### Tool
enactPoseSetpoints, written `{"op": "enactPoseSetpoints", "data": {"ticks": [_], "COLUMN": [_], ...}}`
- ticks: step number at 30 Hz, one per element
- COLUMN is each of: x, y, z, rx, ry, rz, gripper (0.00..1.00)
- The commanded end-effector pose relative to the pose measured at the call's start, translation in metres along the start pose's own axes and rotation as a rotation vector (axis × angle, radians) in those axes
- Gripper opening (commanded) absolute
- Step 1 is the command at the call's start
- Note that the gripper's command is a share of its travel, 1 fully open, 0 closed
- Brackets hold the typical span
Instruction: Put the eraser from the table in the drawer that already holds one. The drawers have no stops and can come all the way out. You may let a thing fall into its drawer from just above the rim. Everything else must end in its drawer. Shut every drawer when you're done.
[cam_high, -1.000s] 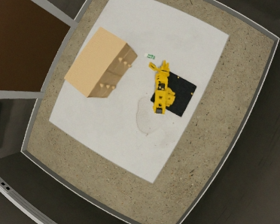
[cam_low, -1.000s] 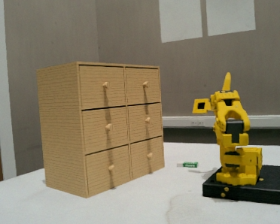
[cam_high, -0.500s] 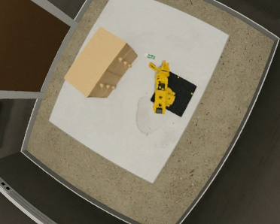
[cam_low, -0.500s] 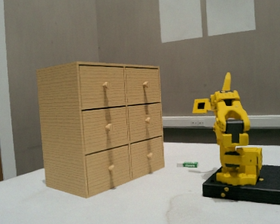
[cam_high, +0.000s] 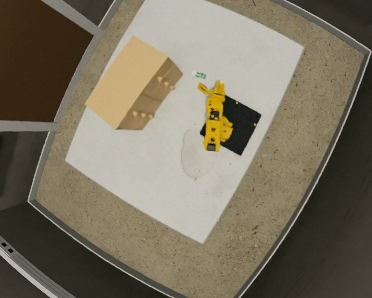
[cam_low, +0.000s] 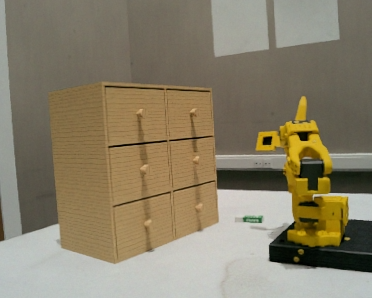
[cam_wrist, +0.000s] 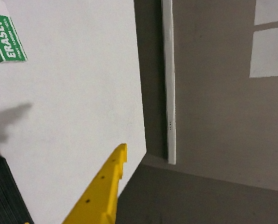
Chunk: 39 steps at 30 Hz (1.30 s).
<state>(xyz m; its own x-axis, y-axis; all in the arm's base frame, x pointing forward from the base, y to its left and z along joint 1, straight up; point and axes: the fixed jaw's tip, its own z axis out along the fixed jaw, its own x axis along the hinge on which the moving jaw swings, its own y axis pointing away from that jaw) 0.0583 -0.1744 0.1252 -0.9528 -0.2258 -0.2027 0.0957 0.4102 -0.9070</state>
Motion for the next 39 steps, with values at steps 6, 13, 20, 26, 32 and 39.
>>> {"op": "enactPoseSetpoints", "data": {"ticks": [6, 13, 20, 26, 32, 39], "x": [0.000, -0.015, -0.040, -0.053, -0.071, -0.089], "y": [0.000, 0.007, 0.021, 0.029, 0.041, 0.055], "z": [0.000, -0.002, -0.008, -0.014, -0.025, -0.040], "rx": [0.001, -0.068, -0.203, -0.285, -0.413, -0.565], "ry": [-0.001, -0.065, -0.155, -0.195, -0.237, -0.259], "rz": [0.001, 0.065, 0.165, 0.216, 0.281, 0.342], "gripper": [1.00, 0.50, 0.50, 0.50, 0.50, 0.50]}}
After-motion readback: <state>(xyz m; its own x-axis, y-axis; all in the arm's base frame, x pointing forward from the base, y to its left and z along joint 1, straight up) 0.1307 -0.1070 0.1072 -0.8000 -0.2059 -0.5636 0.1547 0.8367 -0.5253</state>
